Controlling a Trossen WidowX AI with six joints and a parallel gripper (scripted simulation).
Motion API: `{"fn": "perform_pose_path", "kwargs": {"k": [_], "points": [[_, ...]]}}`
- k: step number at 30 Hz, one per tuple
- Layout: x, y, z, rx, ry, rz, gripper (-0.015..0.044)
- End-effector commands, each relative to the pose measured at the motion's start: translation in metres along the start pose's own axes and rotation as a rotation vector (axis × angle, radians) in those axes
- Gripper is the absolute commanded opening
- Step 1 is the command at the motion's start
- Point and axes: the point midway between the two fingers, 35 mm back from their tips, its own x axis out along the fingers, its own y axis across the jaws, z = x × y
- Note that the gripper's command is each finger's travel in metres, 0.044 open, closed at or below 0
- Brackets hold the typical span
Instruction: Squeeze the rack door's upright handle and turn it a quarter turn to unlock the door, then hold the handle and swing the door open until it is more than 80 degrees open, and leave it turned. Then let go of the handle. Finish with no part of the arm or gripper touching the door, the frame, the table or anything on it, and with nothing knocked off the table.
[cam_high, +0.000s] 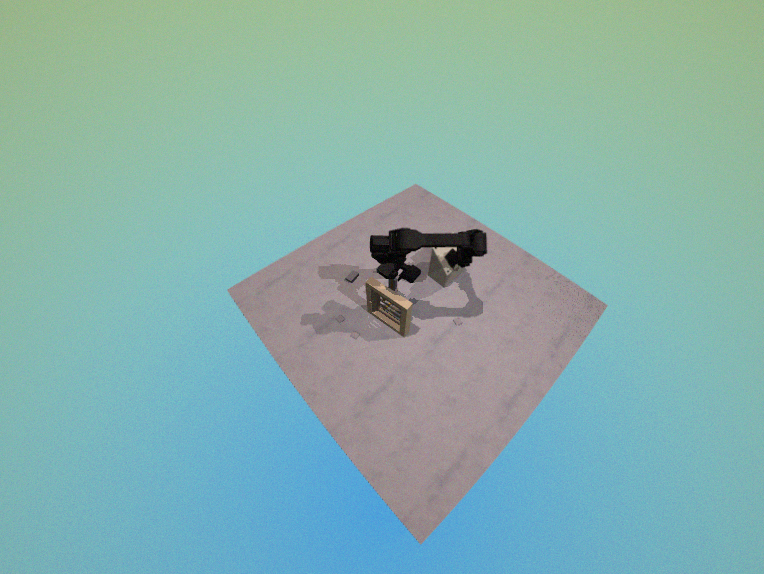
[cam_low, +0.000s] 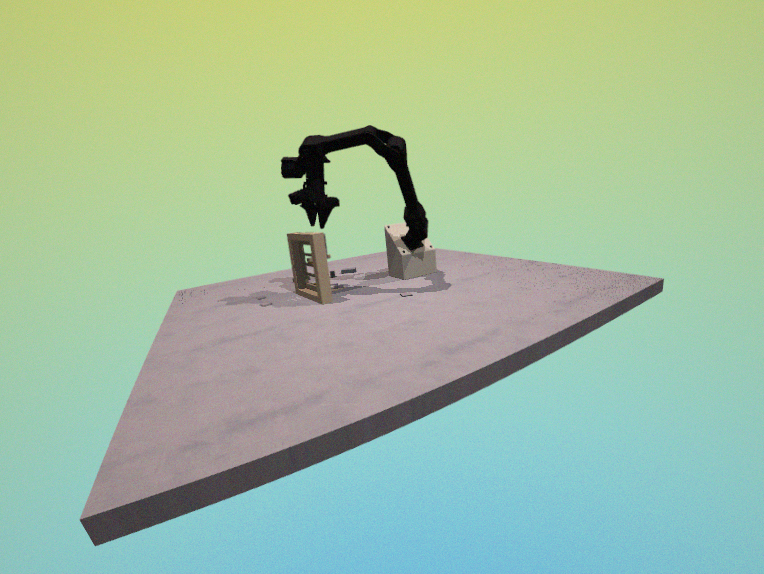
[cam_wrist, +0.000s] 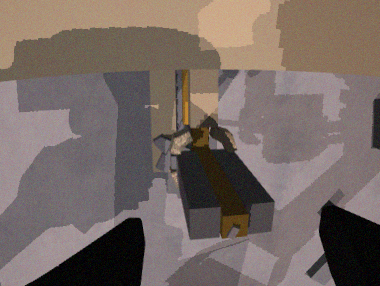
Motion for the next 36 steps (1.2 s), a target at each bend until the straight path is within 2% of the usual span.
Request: {"fn": "perform_pose_path", "kwargs": {"k": [1, 11, 36], "points": [[0.001, -0.007, -0.008, 0.034, 0.016, 0.097, 0.0281], [0.001, -0.010, -0.012, 0.053, 0.020, 0.147, 0.0281], [0.041, -0.006, -0.011, 0.052, 0.019, 0.147, 0.0281]]}}
